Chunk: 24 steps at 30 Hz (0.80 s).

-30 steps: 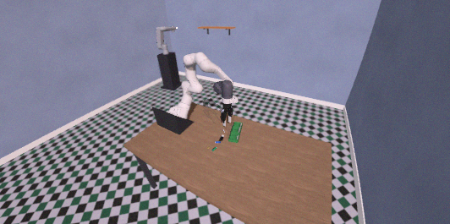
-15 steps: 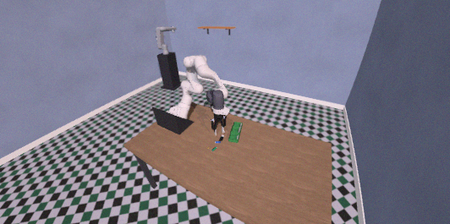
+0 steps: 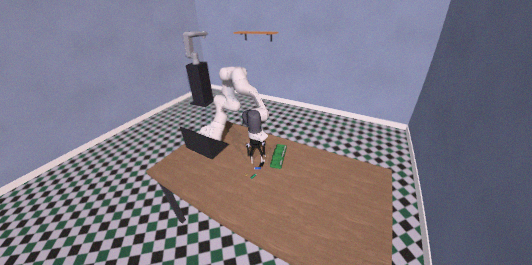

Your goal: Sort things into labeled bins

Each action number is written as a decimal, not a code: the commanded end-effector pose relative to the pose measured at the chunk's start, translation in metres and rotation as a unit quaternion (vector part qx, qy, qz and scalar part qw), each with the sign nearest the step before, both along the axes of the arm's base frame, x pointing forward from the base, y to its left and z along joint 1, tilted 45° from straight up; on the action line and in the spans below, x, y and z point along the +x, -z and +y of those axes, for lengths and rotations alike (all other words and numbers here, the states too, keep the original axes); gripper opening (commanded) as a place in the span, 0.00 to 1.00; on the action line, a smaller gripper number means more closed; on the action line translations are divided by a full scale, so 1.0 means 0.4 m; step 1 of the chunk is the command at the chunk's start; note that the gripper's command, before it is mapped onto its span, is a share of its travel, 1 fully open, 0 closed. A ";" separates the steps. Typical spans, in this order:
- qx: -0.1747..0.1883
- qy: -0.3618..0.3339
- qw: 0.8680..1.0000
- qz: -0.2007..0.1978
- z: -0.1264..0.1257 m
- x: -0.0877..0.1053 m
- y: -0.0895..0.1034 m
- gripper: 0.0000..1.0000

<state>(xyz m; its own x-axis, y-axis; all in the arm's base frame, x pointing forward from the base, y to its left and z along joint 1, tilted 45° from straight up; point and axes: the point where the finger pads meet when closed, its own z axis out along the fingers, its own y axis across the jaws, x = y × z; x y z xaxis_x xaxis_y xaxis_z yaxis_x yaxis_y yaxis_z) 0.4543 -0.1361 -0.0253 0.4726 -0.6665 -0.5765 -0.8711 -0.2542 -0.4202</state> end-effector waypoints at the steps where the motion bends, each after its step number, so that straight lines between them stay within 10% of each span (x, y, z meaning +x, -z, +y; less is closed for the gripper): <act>1: 0.005 0.052 0.998 0.044 -0.001 0.008 -0.002 0.41; 24: 0.005 0.052 0.998 0.044 0.004 0.000 -0.005 0.41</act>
